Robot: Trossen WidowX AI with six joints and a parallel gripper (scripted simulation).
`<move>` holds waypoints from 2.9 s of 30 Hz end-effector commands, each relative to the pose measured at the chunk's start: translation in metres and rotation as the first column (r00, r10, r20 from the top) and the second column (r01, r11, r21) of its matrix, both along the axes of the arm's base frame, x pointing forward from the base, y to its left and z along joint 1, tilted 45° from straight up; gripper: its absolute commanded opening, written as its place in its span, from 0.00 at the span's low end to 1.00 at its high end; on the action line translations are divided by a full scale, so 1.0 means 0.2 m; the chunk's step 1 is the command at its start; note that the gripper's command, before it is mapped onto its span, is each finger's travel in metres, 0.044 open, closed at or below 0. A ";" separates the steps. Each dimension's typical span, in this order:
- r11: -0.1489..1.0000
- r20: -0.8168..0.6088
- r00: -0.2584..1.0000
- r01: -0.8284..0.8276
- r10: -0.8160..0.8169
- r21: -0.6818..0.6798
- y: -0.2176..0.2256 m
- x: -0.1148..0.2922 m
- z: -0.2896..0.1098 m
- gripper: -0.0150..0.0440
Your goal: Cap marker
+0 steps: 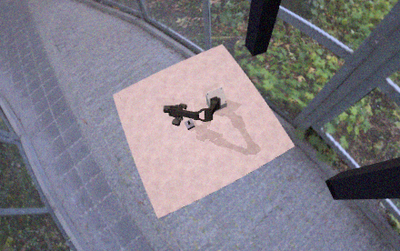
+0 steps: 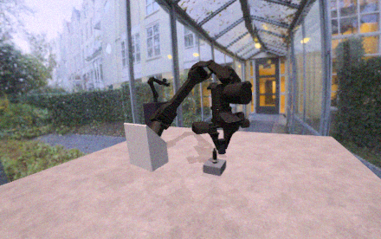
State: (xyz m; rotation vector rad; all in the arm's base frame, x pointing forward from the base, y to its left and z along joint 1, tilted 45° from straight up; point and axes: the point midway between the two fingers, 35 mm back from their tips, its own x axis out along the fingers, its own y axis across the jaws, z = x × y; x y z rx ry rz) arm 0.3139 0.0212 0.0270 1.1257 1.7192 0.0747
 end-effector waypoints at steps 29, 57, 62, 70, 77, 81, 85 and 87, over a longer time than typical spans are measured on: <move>1.000 -0.009 1.000 0.003 -0.003 0.001 0.10 -0.24 0.17 0.25; 1.000 -0.008 1.000 0.003 -0.003 0.002 0.25 -0.24 0.01 0.25; 1.000 -0.009 1.000 0.003 -0.003 0.003 0.28 -0.25 -0.02 0.25; 1.000 -0.008 1.000 0.003 -0.003 0.003 0.30 -0.24 -0.05 0.25; 1.000 -0.008 1.000 0.003 -0.003 0.004 0.32 -0.24 -0.08 0.25; 1.000 -0.008 1.000 0.003 -0.003 0.004 0.32 -0.23 -0.09 0.25; 1.000 -0.008 1.000 0.003 -0.003 0.004 0.33 -0.23 -0.10 0.25; 1.000 -0.008 1.000 0.003 -0.003 0.004 0.34 -0.23 -0.11 0.25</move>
